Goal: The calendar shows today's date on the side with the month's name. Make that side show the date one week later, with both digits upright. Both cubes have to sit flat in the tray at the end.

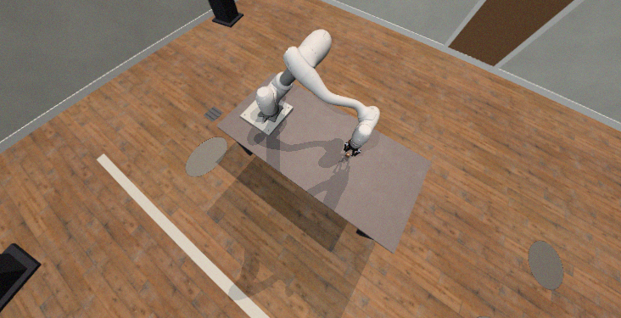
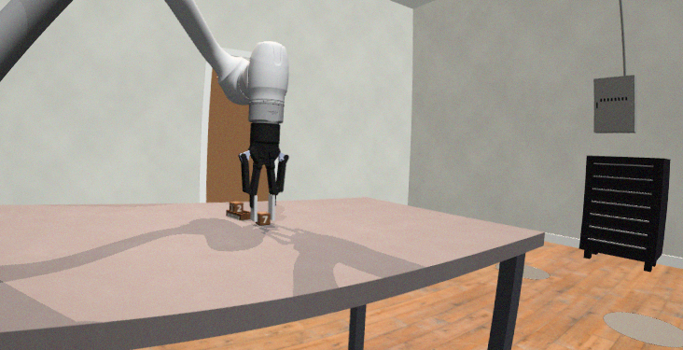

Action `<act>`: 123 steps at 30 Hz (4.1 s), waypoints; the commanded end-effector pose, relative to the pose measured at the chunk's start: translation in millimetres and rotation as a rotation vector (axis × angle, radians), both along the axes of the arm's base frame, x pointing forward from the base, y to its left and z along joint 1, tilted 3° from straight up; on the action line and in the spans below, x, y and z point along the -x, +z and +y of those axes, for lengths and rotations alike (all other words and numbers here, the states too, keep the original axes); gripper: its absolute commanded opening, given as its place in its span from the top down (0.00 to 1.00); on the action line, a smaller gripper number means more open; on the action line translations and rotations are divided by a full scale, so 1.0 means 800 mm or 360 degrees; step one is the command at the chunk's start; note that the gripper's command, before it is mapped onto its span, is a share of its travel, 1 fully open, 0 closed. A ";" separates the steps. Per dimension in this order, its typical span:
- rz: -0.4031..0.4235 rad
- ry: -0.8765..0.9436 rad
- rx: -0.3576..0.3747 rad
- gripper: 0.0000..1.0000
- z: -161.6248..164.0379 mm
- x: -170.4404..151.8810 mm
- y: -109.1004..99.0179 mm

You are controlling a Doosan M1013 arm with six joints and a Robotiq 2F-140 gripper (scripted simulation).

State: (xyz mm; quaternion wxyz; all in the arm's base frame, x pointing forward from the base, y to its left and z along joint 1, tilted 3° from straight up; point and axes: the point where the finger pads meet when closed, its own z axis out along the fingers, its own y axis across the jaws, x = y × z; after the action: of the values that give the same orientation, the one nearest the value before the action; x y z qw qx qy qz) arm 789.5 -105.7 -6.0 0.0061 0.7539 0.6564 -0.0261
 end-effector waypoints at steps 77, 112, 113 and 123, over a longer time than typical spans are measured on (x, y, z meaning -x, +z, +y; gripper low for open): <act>0.0000 0.0000 0.0000 0.76 0.001 -0.001 0.033; -0.0023 -0.0532 0.0016 0.76 0.005 -0.004 0.125; -0.0025 -0.0577 0.0018 0.76 0.005 -0.004 0.125; -0.0053 -0.1212 0.0037 0.76 0.005 -0.004 0.125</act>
State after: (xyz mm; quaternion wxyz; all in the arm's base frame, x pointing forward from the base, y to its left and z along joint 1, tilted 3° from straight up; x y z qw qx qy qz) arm 792.6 -101.8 94.1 0.0104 0.9217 0.3871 -0.0203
